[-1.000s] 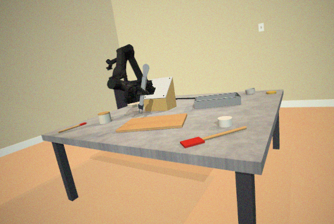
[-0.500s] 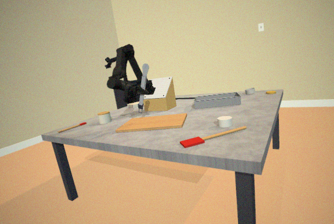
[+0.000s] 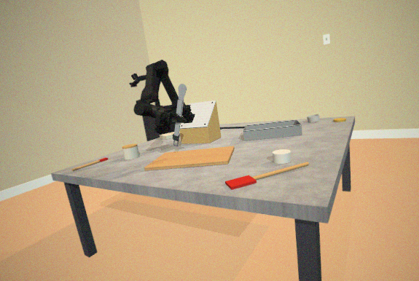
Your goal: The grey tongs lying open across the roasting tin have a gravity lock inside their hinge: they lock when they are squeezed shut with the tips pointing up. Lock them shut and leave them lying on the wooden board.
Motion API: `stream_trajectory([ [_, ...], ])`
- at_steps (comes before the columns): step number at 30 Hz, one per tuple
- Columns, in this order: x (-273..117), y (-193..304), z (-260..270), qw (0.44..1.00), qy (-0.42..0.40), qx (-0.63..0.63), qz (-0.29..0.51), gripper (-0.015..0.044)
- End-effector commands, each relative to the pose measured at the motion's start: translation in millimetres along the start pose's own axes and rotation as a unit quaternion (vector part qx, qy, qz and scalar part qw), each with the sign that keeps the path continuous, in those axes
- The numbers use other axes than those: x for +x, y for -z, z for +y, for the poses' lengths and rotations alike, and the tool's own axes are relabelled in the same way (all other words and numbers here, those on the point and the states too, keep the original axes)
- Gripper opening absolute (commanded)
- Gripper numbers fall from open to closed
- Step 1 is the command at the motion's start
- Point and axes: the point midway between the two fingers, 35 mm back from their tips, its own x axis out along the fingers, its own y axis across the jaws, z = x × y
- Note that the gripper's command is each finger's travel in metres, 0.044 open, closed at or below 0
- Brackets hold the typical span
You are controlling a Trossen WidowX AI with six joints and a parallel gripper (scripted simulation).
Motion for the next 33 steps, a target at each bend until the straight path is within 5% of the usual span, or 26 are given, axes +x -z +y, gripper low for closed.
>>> stream_trajectory([
  [1, 0, 2, 0, 1.000, 0.000, -0.005, 0.003, -0.0150],
  [33, 48, -39, -9, 0.939, 0.057, 0.083, -0.329, -0.0150],
])
